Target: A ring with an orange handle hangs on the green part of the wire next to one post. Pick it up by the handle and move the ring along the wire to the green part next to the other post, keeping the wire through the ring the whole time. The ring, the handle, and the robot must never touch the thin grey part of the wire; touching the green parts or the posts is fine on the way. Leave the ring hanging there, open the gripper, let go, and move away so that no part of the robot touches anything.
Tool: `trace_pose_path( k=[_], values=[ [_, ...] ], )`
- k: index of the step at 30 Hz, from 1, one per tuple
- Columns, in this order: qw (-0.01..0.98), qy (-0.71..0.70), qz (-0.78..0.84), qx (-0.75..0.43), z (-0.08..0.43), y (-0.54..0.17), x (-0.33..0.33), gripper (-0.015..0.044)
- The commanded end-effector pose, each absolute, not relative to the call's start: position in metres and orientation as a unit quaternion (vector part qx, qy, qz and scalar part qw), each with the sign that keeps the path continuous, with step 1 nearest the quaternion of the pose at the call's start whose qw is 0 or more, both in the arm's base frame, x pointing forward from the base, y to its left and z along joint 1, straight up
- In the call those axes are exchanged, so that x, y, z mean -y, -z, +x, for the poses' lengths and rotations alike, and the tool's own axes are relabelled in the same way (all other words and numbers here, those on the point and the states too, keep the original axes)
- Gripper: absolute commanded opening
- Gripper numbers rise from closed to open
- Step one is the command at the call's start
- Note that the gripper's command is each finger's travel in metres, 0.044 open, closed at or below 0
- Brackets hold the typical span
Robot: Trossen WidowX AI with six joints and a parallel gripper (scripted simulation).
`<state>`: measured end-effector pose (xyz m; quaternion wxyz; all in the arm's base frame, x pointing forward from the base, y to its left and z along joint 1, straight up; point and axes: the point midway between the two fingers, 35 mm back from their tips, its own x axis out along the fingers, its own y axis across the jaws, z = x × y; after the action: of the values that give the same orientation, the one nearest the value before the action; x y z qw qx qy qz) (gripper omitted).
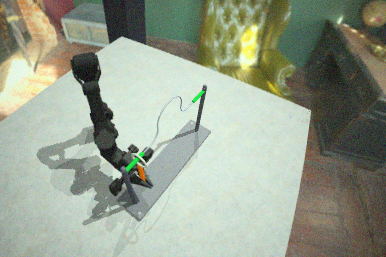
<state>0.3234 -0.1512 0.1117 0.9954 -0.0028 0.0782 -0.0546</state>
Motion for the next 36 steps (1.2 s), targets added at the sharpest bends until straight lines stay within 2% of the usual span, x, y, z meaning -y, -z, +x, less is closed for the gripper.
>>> trace_pose_path(
  k=[1, 36],
  values=[
    [0.995, 0.055, -0.003, -0.078, 0.323, -0.112, 0.151, -0.0150],
    [0.995, 0.056, -0.004, -0.078, 0.324, -0.128, 0.149, -0.0150]
  ],
)
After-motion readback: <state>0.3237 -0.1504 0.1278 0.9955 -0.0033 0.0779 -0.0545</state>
